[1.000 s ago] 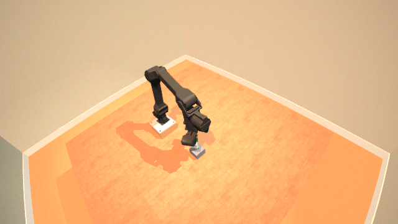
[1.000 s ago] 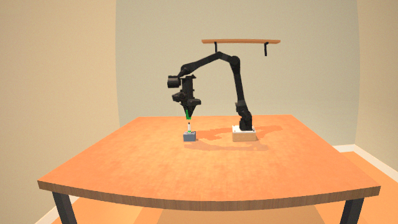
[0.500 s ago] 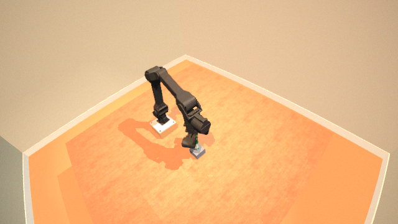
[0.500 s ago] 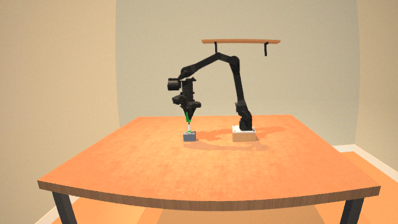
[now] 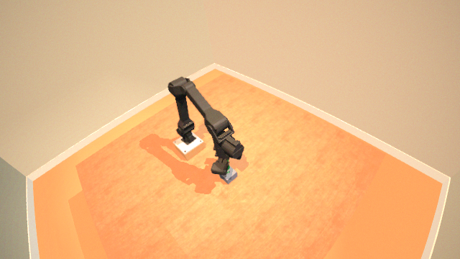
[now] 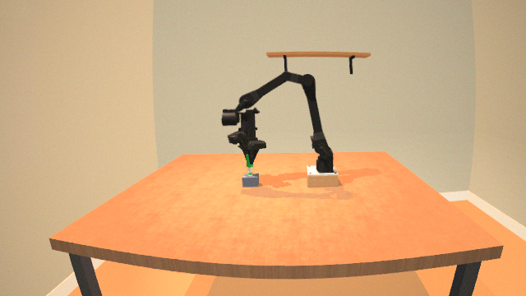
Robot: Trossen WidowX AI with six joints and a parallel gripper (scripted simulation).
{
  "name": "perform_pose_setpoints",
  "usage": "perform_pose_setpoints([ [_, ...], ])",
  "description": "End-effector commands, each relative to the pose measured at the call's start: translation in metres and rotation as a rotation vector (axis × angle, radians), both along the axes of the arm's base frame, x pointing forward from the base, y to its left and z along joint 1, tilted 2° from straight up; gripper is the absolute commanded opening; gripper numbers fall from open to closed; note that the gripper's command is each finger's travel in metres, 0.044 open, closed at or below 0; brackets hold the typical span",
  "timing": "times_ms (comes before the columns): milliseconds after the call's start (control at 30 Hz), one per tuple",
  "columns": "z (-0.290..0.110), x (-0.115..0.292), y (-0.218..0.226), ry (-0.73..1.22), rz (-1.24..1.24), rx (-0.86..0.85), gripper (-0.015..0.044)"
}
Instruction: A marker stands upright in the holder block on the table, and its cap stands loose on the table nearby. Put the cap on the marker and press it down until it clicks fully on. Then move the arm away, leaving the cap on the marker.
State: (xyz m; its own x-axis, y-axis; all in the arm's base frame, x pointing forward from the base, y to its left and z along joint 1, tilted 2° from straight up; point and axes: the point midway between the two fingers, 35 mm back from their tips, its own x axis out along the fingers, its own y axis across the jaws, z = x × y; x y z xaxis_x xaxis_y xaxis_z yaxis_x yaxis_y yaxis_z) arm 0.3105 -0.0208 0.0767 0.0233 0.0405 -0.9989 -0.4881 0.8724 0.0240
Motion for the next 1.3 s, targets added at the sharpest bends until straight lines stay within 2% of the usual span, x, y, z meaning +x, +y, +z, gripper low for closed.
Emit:
perform_pose_setpoints([
  [0,-0.0088,0.0,0.0004,0.001,0.002,0.0,0.0],
  [600,-0.0176,-0.0005,0.0008,0.001,0.002,0.0,0.0],
  [1133,-0.017,-0.0008,0.0008,0.002,0.002,0.0,0.042],
  [1167,-0.017,-0.0008,0.0008,0.002,0.002,0.0,0.044],
  [1267,-0.0146,-0.0005,0.0007,0.002,0.002,0.0,0.044],
])
